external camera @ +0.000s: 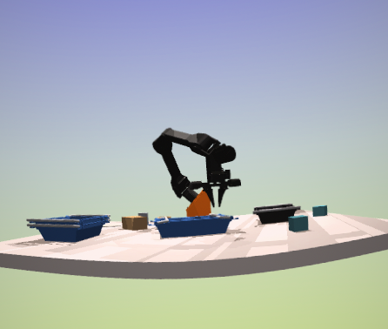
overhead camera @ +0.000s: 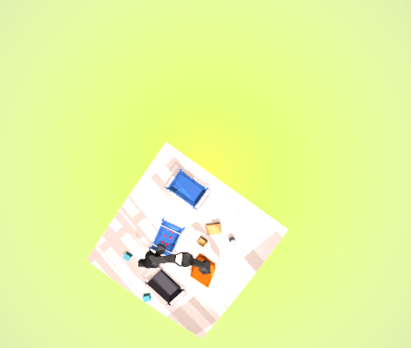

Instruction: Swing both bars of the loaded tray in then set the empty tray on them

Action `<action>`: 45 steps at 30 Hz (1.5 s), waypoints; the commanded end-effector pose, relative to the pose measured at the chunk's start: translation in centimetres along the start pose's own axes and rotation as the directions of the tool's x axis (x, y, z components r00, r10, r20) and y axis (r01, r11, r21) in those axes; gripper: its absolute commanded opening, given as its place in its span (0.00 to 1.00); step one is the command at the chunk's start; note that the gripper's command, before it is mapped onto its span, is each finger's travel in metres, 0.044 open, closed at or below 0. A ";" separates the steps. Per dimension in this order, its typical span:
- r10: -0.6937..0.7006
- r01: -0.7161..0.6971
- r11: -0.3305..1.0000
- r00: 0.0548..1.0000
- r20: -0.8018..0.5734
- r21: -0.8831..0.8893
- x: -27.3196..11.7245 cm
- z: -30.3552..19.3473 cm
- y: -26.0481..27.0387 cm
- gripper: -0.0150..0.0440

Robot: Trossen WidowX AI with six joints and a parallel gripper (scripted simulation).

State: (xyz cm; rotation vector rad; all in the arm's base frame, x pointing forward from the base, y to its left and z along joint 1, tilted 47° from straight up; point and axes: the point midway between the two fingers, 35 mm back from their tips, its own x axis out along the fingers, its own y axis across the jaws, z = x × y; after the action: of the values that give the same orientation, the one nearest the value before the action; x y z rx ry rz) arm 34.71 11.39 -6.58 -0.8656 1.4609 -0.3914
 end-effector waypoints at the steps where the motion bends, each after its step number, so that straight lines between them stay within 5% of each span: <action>1: -0.001 0.001 1.000 1.000 -0.006 0.000 0.3 -0.1 -0.1 0.40; 20: -0.001 0.001 1.000 1.000 -0.006 0.000 0.3 -0.1 -0.1 0.40; 24: -0.001 0.001 1.000 1.000 -0.006 0.000 0.3 -0.1 -0.1 0.25; 45: 0.000 0.000 1.000 1.000 -0.006 0.003 0.3 -0.1 -0.1 0.25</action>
State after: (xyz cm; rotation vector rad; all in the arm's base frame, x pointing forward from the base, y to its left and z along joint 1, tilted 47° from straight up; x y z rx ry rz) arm 34.69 11.12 -6.73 -0.8626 1.4656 -0.3966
